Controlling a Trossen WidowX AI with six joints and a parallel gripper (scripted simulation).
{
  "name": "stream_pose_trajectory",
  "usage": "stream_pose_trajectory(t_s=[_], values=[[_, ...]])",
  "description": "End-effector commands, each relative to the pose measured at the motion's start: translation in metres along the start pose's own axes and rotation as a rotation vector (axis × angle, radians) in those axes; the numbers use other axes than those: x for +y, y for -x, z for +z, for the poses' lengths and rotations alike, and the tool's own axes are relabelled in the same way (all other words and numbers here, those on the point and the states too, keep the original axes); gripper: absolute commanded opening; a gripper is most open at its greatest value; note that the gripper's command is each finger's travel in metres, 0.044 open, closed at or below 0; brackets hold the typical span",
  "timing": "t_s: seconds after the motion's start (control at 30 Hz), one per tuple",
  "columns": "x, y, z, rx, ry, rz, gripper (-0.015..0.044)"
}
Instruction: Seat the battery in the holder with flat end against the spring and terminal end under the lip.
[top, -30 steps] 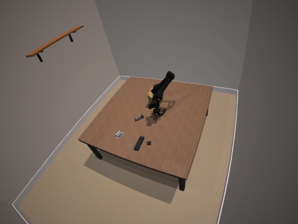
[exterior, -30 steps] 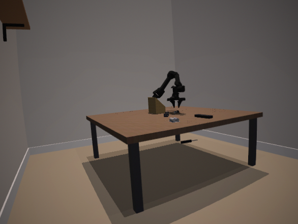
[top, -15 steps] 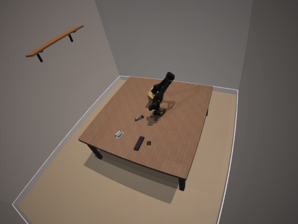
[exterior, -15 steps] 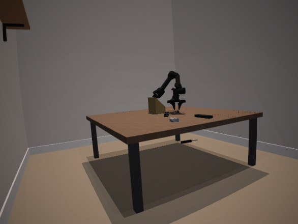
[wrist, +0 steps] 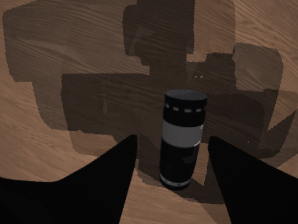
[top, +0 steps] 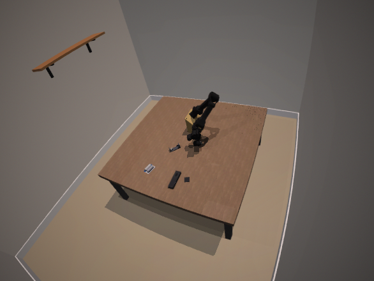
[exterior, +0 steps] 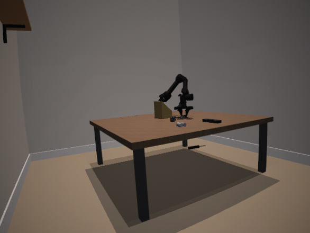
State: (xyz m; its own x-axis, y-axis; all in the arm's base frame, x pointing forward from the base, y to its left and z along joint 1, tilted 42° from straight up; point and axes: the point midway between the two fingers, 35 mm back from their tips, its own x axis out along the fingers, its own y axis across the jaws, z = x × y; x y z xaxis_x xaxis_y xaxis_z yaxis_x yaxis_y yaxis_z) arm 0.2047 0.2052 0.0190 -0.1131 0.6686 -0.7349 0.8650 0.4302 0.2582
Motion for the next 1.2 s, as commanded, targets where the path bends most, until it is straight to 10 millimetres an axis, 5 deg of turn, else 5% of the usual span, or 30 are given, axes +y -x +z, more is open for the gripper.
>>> stream_pose_trajectory(t_s=[0.0, 0.17, 0.43, 0.9, 1.17], values=[[-0.004, -0.006, 0.001, -0.002, -0.012, -0.008, 0.0245], [-0.004, -0.006, 0.001, -0.002, -0.012, -0.008, 0.0140], [-0.004, -0.006, 0.001, -0.002, -0.012, -0.008, 0.0087], [-0.003, 0.044, 0.002, -0.005, -0.009, -0.008, 0.0083], [0.019, 0.052, 0.045, -0.029, 0.103, -0.015, 0.0083]])
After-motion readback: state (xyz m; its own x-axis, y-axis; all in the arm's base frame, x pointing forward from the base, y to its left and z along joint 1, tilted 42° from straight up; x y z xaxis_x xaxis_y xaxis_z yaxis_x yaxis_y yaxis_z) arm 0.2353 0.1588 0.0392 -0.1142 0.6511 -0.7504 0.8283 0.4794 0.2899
